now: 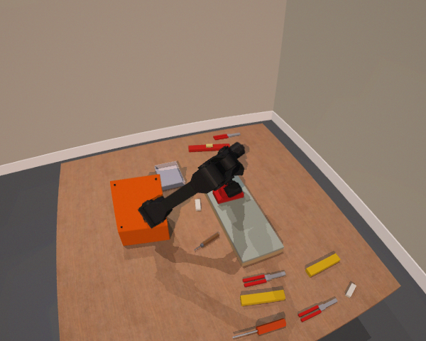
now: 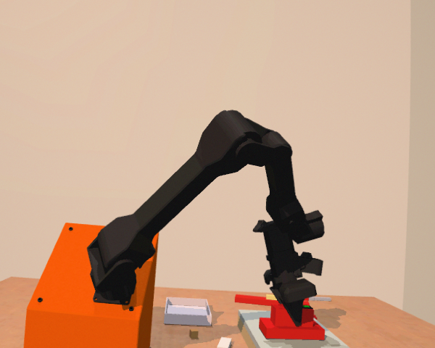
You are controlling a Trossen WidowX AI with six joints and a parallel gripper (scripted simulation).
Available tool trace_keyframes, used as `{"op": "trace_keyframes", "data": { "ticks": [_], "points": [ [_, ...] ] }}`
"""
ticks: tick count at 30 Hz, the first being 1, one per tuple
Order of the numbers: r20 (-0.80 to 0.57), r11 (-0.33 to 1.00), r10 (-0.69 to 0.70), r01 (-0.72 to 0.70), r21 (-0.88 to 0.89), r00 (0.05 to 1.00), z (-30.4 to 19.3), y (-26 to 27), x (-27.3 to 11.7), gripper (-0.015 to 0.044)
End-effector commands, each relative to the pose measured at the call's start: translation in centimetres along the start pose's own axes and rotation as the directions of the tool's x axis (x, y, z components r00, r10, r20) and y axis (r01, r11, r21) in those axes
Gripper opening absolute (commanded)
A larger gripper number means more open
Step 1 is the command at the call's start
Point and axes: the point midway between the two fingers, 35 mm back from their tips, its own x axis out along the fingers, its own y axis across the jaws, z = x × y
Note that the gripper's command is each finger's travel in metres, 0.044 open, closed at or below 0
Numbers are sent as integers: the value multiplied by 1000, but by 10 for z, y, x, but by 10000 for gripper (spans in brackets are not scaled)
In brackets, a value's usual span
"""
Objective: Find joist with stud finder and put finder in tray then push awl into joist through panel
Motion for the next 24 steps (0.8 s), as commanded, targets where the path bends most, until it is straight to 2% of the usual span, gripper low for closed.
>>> {"op": "trace_keyframes", "data": {
  "ticks": [1,24],
  "points": [
    [-2,1000,-9,9,-2,1000,-2,-16,0,0],
    [-3,1000,-13,13,-4,1000,-1,-91,0,0]
  ]
}}
